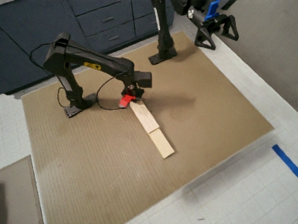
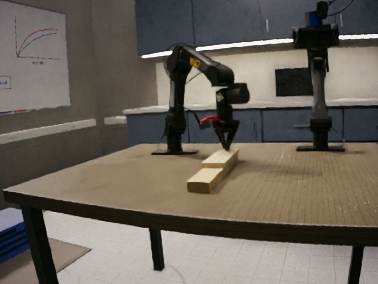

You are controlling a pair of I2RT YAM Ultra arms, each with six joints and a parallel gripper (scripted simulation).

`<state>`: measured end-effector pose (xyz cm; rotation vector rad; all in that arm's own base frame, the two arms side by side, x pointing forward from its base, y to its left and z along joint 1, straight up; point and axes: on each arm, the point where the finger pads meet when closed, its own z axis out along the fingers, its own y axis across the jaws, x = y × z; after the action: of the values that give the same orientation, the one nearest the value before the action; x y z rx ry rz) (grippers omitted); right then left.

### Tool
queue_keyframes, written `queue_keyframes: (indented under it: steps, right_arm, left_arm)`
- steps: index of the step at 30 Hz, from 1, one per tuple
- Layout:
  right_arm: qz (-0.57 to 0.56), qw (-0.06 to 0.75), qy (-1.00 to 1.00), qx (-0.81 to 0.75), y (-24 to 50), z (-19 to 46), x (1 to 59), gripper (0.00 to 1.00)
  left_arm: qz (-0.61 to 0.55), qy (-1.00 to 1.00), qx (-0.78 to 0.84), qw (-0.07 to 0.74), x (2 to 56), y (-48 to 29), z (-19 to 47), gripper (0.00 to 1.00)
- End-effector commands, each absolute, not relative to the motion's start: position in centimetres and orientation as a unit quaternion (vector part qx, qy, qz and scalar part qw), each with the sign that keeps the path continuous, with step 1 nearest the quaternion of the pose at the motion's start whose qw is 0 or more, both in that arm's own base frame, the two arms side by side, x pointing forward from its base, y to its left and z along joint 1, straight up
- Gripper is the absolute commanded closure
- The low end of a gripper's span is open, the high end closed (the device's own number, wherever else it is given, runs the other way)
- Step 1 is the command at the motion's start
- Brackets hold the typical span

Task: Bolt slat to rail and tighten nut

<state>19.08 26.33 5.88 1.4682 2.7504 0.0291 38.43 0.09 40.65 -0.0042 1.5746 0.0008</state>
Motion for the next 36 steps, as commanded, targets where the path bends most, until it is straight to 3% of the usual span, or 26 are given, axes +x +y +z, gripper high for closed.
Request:
queue_keyframes:
  steps: [1,36]
  right_arm:
    - [0.0,0.0,0.882,0.47,26.12,5.33,18.07,0.88]
    - [0.005,0.001,0.882,0.47,26.31,5.93,18.45,0.88]
  left_arm:
    - [0.0,0.703,0.0,0.711,38.06,0.1,41.17,0.0]
    - [0.0,0.703,0.0,0.711,38.06,0.1,41.17,0.0]
